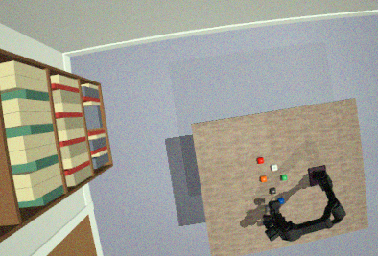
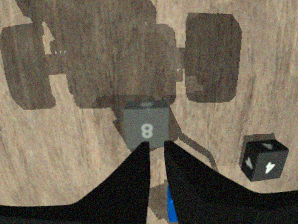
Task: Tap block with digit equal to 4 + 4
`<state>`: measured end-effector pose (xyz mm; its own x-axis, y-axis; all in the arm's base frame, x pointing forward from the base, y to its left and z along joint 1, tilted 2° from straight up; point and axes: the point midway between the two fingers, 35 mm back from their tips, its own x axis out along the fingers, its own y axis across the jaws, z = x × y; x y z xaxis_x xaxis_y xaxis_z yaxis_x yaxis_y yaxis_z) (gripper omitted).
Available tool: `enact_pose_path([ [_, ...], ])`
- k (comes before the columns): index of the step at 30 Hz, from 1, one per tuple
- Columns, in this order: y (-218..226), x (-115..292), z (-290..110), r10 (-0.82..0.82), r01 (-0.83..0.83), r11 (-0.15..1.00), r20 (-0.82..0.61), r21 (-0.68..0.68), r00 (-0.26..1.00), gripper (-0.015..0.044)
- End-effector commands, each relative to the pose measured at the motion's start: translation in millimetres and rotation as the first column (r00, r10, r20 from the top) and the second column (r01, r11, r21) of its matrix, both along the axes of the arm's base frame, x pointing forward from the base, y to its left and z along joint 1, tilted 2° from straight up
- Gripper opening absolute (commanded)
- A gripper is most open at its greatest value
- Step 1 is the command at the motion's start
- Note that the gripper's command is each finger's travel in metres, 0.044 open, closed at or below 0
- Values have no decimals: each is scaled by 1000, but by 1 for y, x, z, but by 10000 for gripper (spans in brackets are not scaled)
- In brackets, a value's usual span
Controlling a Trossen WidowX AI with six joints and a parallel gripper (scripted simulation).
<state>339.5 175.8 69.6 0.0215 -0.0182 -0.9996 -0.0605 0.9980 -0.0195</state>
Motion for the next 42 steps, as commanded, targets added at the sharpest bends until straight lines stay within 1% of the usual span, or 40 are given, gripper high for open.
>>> enact_pose_path([
  [1, 0, 0, 0, 3, -3, 1000, 3, 1, 1000, 20],
  [22, -1, 1, -29, 3, -3, 1000, 3, 1, 1000, 20],
  [27, -1, 1, -30, 3, -3, 1000, 3, 1, 1000, 20],
  [31, 0, 0, -2, 3, -3, 1000, 3, 1, 1000, 20],
  [35, 0, 0, 0, 3, -3, 1000, 3, 1, 1000, 20],
  [37, 8, -11, 9, 3, -3, 1000, 2, 2, 1000, 73],
  [40, 33, -63, 47, 3, -3, 1000, -2, 4, 1000, 151],
  [42, 40, -89, 63, 3, -3, 1000, -4, 5, 1000, 204],
])
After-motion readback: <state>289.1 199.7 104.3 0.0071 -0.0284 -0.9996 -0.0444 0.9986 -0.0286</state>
